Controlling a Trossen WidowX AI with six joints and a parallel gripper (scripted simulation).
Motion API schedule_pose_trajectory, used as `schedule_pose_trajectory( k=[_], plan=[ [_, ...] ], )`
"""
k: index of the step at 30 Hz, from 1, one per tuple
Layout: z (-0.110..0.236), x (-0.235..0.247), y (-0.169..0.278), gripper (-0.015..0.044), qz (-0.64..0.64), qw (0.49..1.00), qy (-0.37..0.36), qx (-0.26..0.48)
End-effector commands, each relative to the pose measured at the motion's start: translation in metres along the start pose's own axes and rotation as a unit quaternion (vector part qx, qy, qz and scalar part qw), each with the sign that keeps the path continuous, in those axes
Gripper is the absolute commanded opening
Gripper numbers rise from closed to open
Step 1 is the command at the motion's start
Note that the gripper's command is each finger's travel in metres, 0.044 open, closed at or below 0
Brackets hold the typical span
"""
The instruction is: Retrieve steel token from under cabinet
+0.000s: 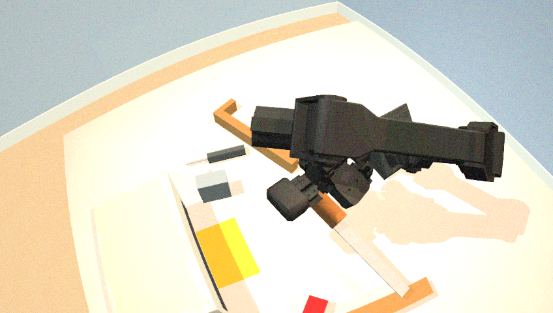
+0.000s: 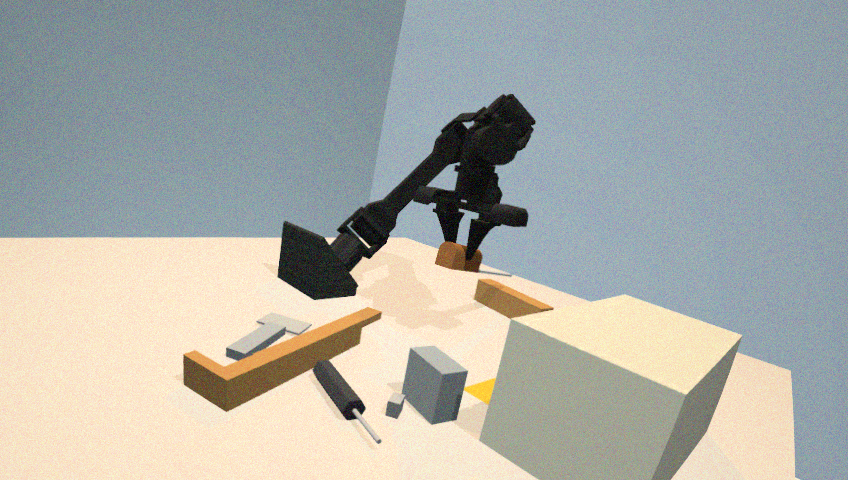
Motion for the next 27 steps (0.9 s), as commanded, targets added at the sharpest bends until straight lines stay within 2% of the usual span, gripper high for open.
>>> schedule_pose_trajectory(
  k=[1,27],
  plan=[
    [0.001,0.001,-0.006,0.0000,0.003,1.000,0.004,-0.003],
    [0.001,0.005,-0.047,0.0000,0.015,1.000,0.005,-0.003]
  ],
)
Point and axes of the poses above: the point midway between the two fingers, 35 mm back from their tips, its own z axis back along the fingers, its own x axis across the jaws, y = z × x, the point moved 4 cm from there along z, back along the fingers, and after that the axes turned 1 degree about z, right-handed, at the moved point
